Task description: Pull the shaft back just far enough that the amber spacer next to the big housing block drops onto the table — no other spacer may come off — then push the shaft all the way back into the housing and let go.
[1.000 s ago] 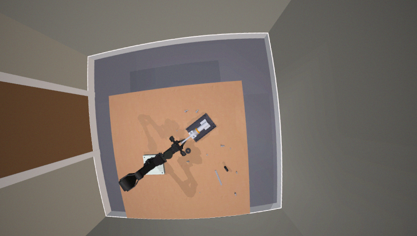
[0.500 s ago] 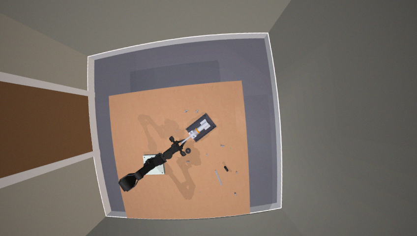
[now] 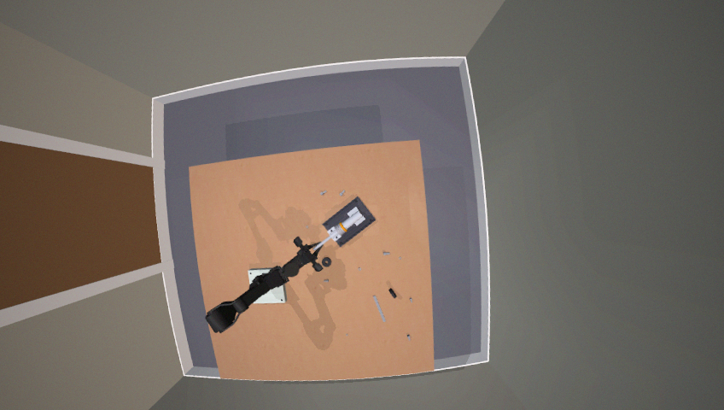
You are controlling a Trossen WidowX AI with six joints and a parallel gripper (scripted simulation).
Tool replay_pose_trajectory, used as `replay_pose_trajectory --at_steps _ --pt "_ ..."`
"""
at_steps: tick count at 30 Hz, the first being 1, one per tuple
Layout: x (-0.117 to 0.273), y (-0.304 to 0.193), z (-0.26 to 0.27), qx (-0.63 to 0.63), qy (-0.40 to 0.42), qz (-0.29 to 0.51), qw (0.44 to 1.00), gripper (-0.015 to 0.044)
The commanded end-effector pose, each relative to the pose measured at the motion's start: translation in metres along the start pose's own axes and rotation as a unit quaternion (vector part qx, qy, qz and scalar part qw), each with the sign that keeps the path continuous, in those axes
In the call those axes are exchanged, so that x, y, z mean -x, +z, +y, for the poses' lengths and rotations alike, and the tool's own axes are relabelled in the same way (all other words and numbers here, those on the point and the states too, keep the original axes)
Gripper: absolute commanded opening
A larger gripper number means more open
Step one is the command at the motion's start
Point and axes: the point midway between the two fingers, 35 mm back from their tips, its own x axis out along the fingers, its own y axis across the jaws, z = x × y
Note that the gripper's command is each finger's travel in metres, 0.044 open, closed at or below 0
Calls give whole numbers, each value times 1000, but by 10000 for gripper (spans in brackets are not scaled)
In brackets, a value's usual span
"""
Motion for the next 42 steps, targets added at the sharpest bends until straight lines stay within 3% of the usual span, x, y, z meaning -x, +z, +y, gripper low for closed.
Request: replay_pose_trajectory --at_steps 1,42 --pt "1 0 1 2 2 -1 1000 0" --pt "5 -3 1 2 2 0 1000 0"
